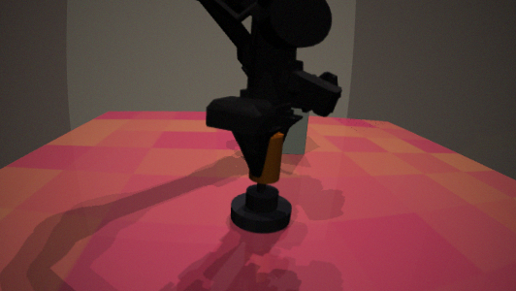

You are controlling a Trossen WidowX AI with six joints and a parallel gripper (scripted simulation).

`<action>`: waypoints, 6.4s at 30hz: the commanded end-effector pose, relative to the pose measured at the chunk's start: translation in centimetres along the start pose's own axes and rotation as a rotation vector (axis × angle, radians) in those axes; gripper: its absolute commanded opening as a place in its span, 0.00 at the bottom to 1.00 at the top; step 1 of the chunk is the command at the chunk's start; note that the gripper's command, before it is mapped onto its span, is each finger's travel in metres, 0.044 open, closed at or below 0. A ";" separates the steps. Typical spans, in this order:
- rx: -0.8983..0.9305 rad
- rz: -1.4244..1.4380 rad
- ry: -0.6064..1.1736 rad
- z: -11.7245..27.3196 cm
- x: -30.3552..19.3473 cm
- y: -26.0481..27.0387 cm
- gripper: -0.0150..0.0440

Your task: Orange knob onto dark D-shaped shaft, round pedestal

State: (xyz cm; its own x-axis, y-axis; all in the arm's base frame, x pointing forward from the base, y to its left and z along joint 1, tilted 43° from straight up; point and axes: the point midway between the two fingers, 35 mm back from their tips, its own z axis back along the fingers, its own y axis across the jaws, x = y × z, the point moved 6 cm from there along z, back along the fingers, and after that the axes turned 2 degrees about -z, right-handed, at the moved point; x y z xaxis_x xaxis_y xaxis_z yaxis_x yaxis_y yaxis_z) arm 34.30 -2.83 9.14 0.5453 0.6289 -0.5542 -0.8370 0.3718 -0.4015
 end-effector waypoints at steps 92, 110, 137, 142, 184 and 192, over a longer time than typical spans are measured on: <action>-0.007 0.414 -0.003 0.4 0.1 -0.5 0.25; -0.007 0.415 -0.002 0.2 0.0 -0.2 0.25; -0.007 0.415 -0.003 0.3 0.1 -0.3 0.25; -0.007 0.415 -0.003 0.2 0.1 -0.2 0.25; -0.007 0.624 -0.002 0.2 0.1 -0.5 0.25; -0.007 0.624 -0.002 0.3 0.0 -0.3 0.25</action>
State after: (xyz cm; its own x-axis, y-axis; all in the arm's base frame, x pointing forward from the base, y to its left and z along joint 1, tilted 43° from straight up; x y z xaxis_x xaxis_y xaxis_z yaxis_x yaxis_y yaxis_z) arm 34.64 -2.88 9.27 -0.0458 0.7282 -0.6838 -0.9979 -0.0654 -0.0029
